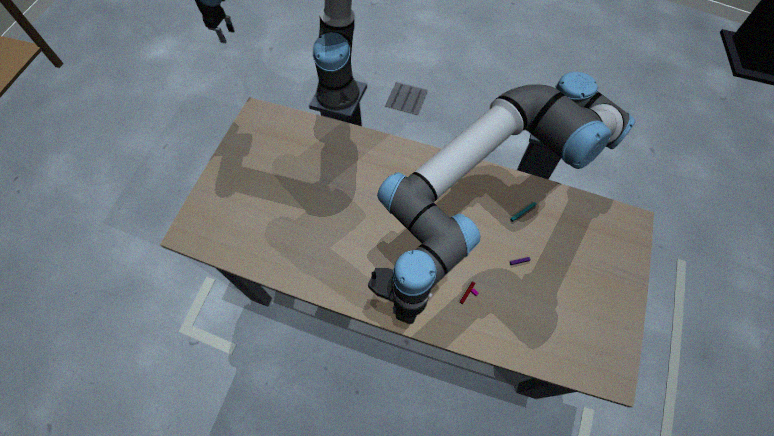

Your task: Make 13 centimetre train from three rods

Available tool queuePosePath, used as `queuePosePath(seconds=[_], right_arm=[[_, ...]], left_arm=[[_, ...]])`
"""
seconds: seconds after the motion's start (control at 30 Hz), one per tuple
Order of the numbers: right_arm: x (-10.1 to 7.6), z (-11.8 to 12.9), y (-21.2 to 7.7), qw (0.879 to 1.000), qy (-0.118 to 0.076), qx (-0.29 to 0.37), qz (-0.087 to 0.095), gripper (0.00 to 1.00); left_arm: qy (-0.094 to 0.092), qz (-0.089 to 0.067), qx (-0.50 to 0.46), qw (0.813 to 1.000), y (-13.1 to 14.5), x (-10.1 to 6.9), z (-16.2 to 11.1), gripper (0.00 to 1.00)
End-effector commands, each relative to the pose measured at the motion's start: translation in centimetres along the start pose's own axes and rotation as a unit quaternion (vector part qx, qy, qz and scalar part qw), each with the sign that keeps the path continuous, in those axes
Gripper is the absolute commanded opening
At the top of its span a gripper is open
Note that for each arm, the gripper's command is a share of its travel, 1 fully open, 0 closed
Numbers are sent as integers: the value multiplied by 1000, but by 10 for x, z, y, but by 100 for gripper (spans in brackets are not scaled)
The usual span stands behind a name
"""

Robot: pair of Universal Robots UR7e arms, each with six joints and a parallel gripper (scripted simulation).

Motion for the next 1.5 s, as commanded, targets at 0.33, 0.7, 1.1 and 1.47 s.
queuePosePath(seconds=[0.33, 0.7, 1.1, 1.47], right_arm=[[0, 0, 0, 1000, -1, 0, 0, 100], [0, 0, 0, 1000, -1, 0, 0, 100], [0, 0, 0, 1000, -1, 0, 0, 100], [0, 0, 0, 1000, -1, 0, 0, 100]], left_arm=[[0, 0, 3, 1000, -7, 0, 1, 24], [0, 0, 3, 1000, -7, 0, 1, 24], [0, 0, 3, 1000, -7, 20, 1, 24], [0, 0, 3, 1000, -8, 59, 1, 24]])
Point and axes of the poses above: on each arm, the point where the finger pads meet when closed, its own x axis out along the fingers, its own y axis across the jaws, z = x × y, the point moved 5 cm from there along -x, back along the fingers, and after that the axes turned 7 degrees about x, right-handed, at the moved point
